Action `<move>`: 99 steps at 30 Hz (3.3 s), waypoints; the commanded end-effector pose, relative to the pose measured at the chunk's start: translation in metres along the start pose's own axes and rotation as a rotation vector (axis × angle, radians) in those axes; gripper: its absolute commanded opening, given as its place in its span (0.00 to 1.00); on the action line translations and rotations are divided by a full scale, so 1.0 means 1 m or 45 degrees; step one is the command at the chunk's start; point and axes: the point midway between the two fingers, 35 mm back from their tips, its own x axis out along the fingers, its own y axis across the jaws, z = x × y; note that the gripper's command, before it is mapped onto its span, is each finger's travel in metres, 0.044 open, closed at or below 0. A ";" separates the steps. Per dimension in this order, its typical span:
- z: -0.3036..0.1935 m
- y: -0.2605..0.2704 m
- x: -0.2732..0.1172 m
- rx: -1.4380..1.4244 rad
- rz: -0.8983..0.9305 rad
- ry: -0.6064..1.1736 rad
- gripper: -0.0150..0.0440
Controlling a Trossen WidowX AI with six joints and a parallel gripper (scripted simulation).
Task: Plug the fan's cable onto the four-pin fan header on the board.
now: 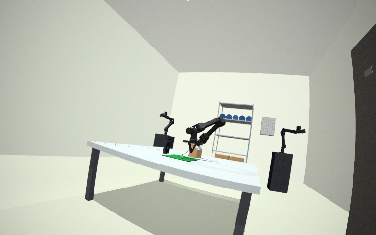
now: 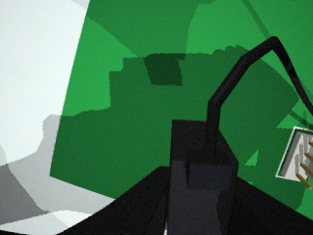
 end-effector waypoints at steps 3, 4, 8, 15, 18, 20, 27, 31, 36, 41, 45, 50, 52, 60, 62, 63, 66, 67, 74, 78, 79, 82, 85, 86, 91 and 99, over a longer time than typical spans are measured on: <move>-0.007 -0.062 -0.002 0.160 -0.008 -0.002 0.25; -0.010 -0.071 -0.002 0.184 -0.006 -0.002 0.25; -0.012 -0.078 -0.002 0.203 -0.005 -0.003 0.25; -0.012 -0.078 -0.001 0.203 -0.005 -0.003 0.25; -0.012 -0.078 -0.001 0.203 -0.005 -0.003 0.25; -0.012 -0.078 -0.001 0.203 -0.005 -0.003 0.25; -0.015 -0.079 -0.003 0.195 -0.005 -0.003 0.25; -0.017 -0.079 -0.003 0.196 -0.005 -0.003 0.25; -0.018 -0.079 -0.003 0.198 -0.005 -0.003 0.25; -0.020 -0.078 -0.002 0.201 -0.005 -0.003 0.25; -0.020 -0.078 -0.002 0.201 -0.005 -0.003 0.25; -0.020 -0.077 0.020 0.201 -0.003 -0.003 0.25; -0.020 -0.077 0.020 0.201 -0.003 -0.003 0.25; -0.020 -0.077 0.020 0.201 -0.003 -0.003 0.25; -0.020 -0.077 0.020 0.201 -0.003 -0.003 0.25; -0.020 -0.077 0.020 0.201 -0.003 -0.003 0.25; -0.018 -0.077 0.020 0.205 -0.003 -0.003 0.25; -0.017 -0.076 0.020 0.206 -0.003 -0.003 0.25; -0.016 -0.076 0.020 0.204 -0.003 -0.003 0.25; -0.015 -0.077 0.020 0.203 -0.003 -0.003 0.25; -0.015 -0.077 0.020 0.203 -0.003 -0.003 0.25; -0.015 -0.077 0.020 0.203 -0.003 -0.003 0.25; -0.015 -0.077 0.020 0.203 -0.003 -0.003 0.25; -0.015 -0.077 0.020 0.203 -0.003 -0.003 0.25; -0.015 -0.077 0.021 0.204 -0.003 -0.003 0.25; -0.016 -0.077 0.023 0.205 -0.003 -0.003 0.25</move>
